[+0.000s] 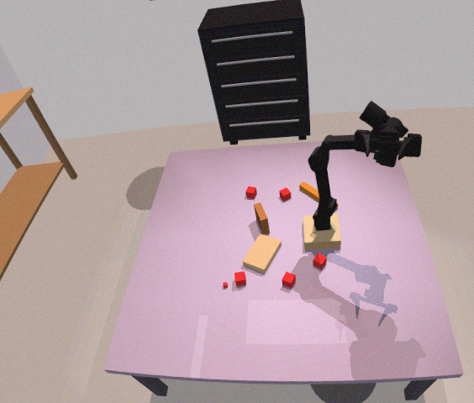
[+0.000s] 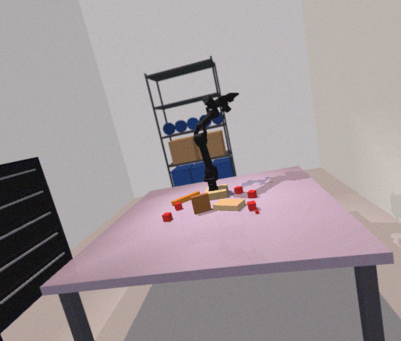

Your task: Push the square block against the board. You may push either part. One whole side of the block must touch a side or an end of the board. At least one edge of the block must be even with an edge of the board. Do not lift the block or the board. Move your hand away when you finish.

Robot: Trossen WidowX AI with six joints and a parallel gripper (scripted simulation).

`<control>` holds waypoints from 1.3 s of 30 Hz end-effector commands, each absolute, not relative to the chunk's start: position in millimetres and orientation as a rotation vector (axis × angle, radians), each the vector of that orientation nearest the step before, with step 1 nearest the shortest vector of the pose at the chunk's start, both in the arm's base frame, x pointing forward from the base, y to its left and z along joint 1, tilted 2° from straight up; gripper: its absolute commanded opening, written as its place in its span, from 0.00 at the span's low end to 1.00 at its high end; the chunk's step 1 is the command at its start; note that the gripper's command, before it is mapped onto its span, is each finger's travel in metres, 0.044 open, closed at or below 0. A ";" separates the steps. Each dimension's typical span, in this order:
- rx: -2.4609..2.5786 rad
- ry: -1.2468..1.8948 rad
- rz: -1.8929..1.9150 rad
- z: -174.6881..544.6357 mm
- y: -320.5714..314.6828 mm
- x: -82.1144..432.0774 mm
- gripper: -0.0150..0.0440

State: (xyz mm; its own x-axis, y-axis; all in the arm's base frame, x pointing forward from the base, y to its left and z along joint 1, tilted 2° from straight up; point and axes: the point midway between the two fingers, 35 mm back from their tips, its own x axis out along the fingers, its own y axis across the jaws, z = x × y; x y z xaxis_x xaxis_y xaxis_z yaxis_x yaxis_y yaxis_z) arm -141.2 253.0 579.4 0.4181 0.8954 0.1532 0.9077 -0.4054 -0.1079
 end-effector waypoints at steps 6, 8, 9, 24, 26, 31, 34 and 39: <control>-2.519 -1.592 -0.142 579.9 256.1 -136.6 0.67; -2.549 -1.579 -0.185 580.4 259.7 -131.1 0.58; -2.561 -1.574 -0.202 580.7 261.2 -128.8 0.53; -2.880 -1.476 -0.599 580.8 293.1 -90.0 0.25; -2.937 -1.460 -0.665 579.0 298.8 -83.8 0.25; -3.079 -1.417 -0.829 573.9 312.5 -67.3 0.25; -3.162 -1.387 -0.920 570.1 320.3 -56.4 0.25; -3.297 -1.333 -1.062 562.7 332.2 -36.8 0.25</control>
